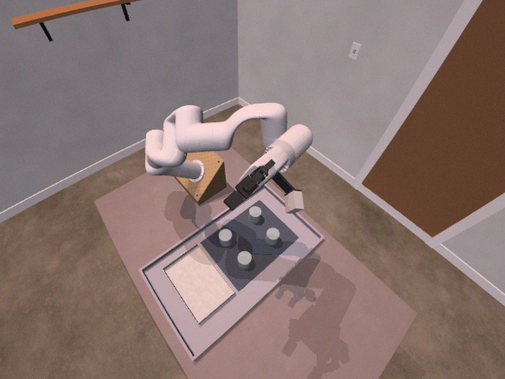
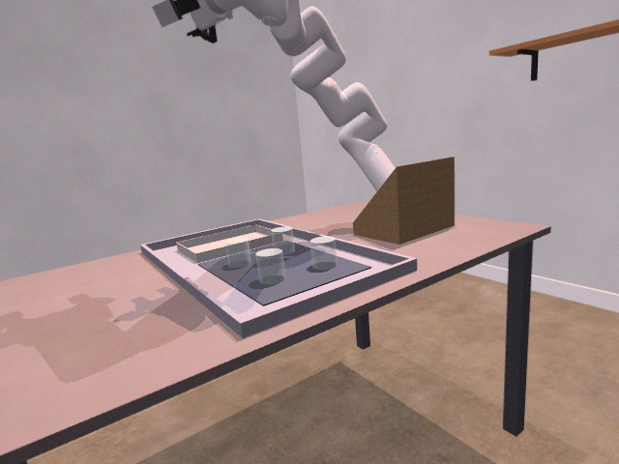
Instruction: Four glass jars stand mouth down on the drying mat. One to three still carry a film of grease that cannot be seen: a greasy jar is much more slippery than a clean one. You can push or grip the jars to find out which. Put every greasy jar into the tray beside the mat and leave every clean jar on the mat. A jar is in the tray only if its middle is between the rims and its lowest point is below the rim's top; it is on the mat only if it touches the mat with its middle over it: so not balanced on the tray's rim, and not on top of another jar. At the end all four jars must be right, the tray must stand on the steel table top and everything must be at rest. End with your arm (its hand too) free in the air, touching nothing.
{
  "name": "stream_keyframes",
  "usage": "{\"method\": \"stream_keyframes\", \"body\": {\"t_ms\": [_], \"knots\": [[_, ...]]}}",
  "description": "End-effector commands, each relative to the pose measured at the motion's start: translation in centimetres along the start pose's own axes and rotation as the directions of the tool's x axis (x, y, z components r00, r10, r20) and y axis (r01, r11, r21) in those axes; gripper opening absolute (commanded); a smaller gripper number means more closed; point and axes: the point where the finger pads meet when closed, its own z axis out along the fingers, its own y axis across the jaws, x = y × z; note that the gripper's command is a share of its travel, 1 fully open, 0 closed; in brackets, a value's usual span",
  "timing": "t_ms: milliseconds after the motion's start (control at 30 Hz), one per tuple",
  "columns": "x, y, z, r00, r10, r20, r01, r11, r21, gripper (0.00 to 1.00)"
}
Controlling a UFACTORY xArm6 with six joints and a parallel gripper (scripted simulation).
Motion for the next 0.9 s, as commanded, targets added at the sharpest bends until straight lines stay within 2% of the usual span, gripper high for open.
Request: {"method": "stream_keyframes", "body": {"t_ms": [0, 167, 200, 500, 533, 767, 800, 867], "knots": [[0.8, -3.4, -1.5, 0.999, 0.042, -0.014, -0.039, 0.990, 0.137, 1.00], [0.8, -3.4, -1.5, 0.999, 0.042, -0.014, -0.039, 0.990, 0.137, 1.00], [1.8, -6.8, -3.2, 0.997, 0.074, -0.026, -0.065, 0.965, 0.252, 1.00], [1.8, -6.8, -3.2, 0.997, 0.074, -0.026, -0.065, 0.965, 0.252, 1.00], [2.7, -10.3, -4.9, 0.993, 0.114, -0.030, -0.094, 0.920, 0.380, 1.00], [2.7, -10.3, -4.9, 0.993, 0.114, -0.030, -0.094, 0.920, 0.380, 1.00], [3.6, -13.6, -6.4, 0.989, 0.148, -0.029, -0.115, 0.863, 0.492, 1.00], [3.6, -13.6, -6.4, 0.989, 0.148, -0.029, -0.115, 0.863, 0.492, 1.00]]}}
